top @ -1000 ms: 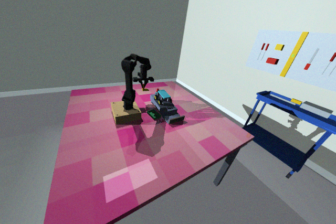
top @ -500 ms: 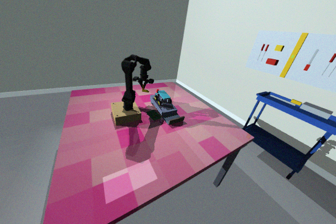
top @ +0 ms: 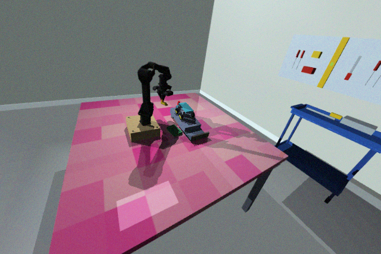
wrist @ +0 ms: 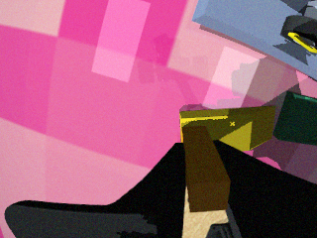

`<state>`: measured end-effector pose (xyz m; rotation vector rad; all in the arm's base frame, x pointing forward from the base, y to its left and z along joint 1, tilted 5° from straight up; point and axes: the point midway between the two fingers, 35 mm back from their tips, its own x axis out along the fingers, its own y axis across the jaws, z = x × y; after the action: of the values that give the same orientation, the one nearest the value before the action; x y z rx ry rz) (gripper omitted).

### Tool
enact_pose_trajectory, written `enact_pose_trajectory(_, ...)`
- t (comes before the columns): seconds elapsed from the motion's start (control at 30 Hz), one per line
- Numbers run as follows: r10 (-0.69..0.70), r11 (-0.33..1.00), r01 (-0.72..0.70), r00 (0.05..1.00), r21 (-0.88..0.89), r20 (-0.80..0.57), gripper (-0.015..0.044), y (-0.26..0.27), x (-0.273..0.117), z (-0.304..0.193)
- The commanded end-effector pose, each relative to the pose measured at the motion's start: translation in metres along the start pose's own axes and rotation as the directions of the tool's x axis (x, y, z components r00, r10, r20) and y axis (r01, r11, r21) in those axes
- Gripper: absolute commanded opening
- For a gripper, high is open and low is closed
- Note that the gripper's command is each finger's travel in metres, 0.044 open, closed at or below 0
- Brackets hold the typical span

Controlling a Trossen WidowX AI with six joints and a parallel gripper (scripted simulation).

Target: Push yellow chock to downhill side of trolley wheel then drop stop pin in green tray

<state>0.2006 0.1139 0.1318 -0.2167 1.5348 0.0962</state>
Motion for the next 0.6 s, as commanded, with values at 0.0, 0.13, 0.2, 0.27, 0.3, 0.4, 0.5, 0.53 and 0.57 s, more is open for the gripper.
enact_pose_trajectory(0.0,0.006,0.987,-0.006,1.000,0.159,-0.002,0.0000,0.0007,-0.0007,-0.0002)
enact_pose_trajectory(0.13,0.007,0.957,-0.006,1.000,0.289,-0.002,0.0000,0.0007,-0.0007,-0.0002)
enact_pose_trajectory(0.2,0.007,0.947,-0.006,1.000,0.321,-0.002,0.0000,0.0007,-0.0007,-0.0002)
enact_pose_trajectory(0.27,0.007,0.927,-0.005,1.000,0.376,-0.002,0.0000,0.0007,-0.0007,-0.0002)
enact_pose_trajectory(0.3,0.007,0.914,-0.005,1.000,0.407,-0.002,0.0000,0.0007,-0.0007,-0.0002)
enact_pose_trajectory(0.4,0.006,0.867,-0.005,1.000,0.498,-0.001,0.0000,0.0007,-0.0007,-0.0002)
enact_pose_trajectory(0.5,0.006,0.812,-0.004,1.000,0.583,-0.001,0.0000,0.0007,-0.0007,-0.0002)
enact_pose_trajectory(0.53,0.006,0.792,-0.004,1.000,0.610,-0.001,0.0000,0.0007,-0.0007,-0.0002)
enact_pose_trajectory(0.57,0.006,0.771,-0.004,1.000,0.637,-0.001,0.0000,0.0007,-0.0007,-0.0002)
